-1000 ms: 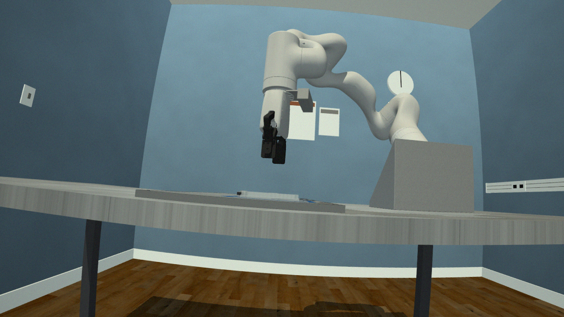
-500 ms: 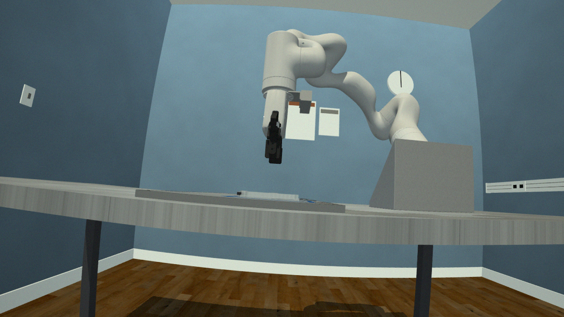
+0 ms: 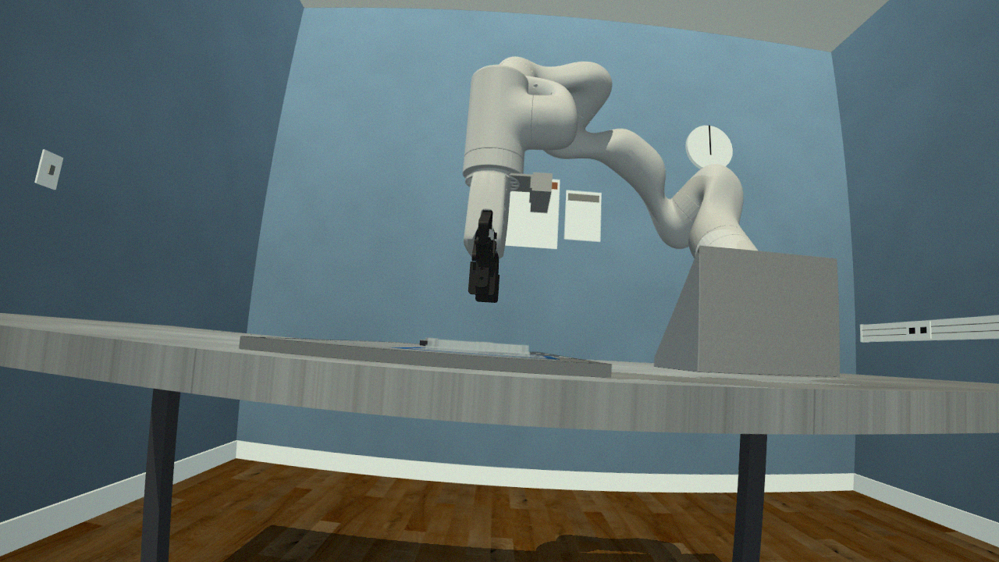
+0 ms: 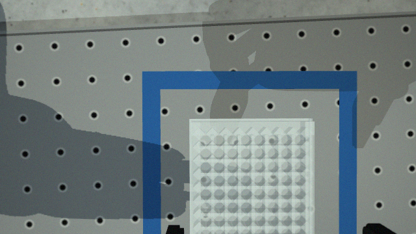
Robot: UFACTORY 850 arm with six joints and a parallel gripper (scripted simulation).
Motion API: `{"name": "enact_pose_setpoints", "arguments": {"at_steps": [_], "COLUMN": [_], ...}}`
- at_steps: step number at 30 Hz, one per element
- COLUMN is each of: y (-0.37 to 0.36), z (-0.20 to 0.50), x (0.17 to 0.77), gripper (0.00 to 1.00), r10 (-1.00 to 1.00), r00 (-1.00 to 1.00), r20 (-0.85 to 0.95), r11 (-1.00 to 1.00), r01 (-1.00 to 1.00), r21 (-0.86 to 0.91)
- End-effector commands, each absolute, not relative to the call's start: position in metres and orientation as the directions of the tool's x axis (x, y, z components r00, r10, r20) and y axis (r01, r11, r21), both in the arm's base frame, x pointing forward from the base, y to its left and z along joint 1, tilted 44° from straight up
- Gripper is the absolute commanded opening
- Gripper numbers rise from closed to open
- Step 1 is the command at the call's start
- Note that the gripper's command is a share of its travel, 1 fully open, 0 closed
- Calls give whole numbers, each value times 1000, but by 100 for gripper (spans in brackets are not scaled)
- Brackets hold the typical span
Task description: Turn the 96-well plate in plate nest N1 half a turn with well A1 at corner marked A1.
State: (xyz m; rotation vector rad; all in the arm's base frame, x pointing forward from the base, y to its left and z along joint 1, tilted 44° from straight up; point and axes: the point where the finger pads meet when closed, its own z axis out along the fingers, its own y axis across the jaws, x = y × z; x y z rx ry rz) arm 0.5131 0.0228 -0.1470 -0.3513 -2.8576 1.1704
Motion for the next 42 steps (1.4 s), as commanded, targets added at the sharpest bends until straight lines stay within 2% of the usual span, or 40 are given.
{"name": "enact_pose_setpoints", "arguments": {"at_steps": [1,42], "y": [21,-7], "z": [-150,-179], "x": [514,509], "gripper": [100,100], "r10": [220,220], "r00": [-974,-974], "r20": [-56,-56], "r11": [692,692], "r01": [196,196], "r21": [-695,-695]}}
